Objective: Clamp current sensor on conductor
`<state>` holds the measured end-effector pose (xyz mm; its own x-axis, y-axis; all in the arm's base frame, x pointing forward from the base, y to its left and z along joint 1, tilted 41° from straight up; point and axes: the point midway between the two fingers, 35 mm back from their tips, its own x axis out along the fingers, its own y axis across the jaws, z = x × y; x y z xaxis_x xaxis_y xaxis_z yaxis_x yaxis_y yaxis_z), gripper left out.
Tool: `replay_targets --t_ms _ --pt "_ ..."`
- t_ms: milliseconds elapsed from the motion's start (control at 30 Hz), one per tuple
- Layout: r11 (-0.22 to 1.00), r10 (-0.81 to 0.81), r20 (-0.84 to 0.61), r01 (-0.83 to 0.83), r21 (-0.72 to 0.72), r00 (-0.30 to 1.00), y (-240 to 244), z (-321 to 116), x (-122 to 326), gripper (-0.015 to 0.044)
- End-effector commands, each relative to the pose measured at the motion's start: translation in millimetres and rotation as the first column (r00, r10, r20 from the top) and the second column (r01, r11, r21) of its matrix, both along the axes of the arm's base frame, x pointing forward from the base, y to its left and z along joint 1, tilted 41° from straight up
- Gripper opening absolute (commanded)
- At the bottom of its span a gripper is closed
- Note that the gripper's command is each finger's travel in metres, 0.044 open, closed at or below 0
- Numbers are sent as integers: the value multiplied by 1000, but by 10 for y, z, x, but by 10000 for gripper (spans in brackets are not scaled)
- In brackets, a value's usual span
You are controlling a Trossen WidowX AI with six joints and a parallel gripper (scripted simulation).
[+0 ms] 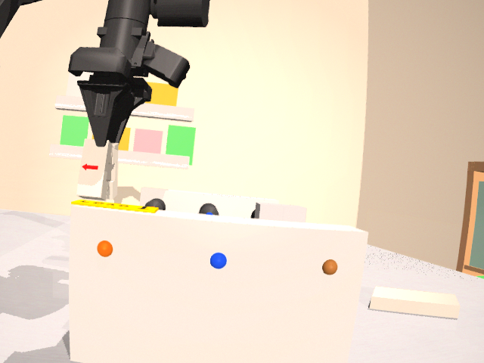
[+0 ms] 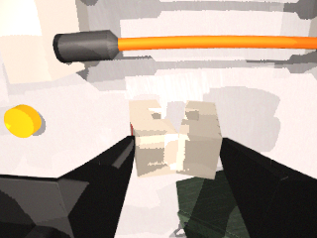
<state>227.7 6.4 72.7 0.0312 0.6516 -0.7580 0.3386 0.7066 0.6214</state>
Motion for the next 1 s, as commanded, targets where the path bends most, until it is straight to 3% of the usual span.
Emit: replay_targets --t_ms 0,167,467,967 --pt "1000 4 11 -4 -3 1000 -96 139 -27 0" --pt "999 49 49 -49 -6 998 -103 140 -7 0" --pt "959 283 246 -279 -52 927 -124 116 107 0" --pt "772 613 513 -593 -228 601 -153 65 305 0"
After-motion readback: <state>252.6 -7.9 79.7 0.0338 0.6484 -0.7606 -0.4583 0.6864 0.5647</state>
